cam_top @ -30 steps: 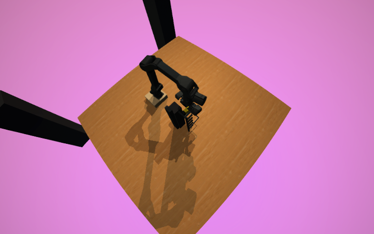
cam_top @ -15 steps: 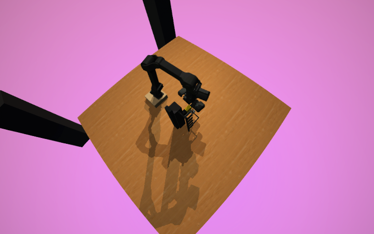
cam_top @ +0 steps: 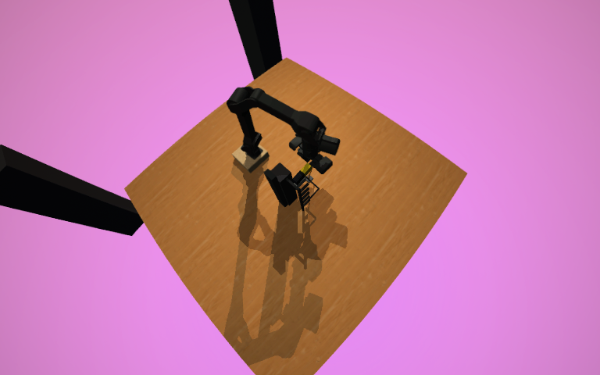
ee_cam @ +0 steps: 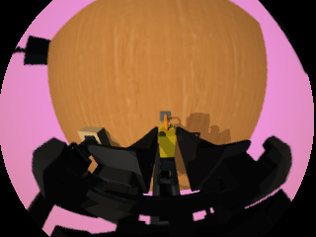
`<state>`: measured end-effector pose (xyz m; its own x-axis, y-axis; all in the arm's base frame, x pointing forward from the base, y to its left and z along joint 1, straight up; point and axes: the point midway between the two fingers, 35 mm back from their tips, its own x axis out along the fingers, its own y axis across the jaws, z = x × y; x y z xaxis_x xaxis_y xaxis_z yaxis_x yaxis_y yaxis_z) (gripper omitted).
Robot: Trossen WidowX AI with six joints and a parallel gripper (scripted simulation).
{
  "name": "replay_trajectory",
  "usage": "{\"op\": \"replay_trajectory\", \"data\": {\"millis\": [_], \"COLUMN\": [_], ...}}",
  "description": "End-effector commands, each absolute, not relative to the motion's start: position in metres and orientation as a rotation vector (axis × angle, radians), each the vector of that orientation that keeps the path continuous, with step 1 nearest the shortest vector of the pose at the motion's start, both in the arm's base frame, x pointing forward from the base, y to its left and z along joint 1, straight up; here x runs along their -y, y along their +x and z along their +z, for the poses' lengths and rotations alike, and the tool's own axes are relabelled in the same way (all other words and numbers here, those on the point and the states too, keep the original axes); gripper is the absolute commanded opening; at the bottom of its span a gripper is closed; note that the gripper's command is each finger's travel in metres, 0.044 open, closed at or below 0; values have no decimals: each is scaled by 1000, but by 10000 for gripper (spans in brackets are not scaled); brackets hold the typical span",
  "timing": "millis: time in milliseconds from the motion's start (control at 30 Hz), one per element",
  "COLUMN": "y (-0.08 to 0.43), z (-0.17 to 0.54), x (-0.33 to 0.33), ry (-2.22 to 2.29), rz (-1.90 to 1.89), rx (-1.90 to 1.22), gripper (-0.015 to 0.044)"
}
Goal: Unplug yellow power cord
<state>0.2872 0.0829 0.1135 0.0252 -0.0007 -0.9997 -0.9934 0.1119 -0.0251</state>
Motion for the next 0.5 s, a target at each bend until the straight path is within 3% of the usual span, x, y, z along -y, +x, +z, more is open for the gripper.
{"op": "replay_trajectory", "data": {"millis": [0,300,467], "y": [287,290,292], "z": [114,119,127], "x": [-82,-105,-142], "ry": [-1139,-1138,-1135], "rz": [1112,1113,1114], "rx": [-1229,-1227,-1225], "gripper": [210,440,440]}}
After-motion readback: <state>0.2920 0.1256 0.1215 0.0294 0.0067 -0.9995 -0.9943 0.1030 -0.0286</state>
